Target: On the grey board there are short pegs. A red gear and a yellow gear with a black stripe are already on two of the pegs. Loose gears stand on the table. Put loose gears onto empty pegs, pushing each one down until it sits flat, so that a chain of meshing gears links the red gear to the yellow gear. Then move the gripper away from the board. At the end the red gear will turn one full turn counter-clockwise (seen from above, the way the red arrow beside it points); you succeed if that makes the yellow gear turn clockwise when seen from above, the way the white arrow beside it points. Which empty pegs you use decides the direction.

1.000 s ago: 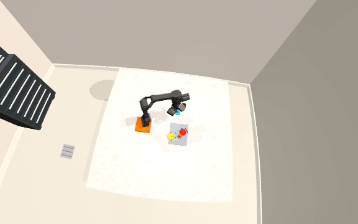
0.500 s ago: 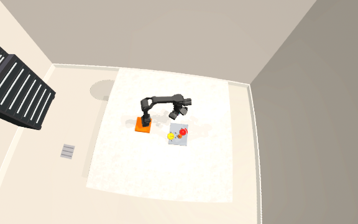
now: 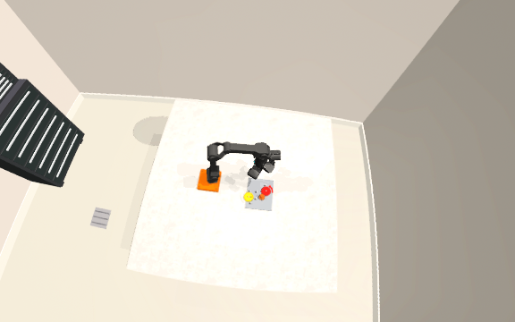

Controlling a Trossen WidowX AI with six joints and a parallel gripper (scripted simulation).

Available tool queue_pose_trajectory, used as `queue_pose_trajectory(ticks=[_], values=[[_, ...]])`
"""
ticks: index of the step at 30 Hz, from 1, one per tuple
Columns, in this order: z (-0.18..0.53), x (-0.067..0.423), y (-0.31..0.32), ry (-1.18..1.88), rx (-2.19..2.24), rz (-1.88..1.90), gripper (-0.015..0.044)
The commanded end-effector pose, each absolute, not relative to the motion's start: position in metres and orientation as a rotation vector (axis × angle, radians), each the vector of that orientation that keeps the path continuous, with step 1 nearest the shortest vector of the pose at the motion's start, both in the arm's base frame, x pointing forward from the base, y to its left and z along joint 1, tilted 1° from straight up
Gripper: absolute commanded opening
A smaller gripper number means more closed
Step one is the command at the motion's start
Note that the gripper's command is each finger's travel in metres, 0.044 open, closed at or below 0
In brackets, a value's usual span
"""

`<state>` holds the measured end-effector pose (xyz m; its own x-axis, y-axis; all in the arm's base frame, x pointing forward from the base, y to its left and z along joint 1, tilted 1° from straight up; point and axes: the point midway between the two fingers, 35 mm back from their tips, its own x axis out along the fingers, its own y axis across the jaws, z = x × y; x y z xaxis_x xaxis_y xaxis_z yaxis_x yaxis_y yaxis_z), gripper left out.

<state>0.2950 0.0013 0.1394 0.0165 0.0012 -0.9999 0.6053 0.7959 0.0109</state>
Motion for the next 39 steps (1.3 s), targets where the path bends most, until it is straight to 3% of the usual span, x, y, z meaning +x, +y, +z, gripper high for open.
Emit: queue_pose_trajectory(ticks=[1, 39], values=[[0.136, 0.296, -0.006, 1.496, 0.508, -0.501, 0.0000], [0.111, 0.292, -0.093, 1.496, 0.496, -0.509, 0.0000]])
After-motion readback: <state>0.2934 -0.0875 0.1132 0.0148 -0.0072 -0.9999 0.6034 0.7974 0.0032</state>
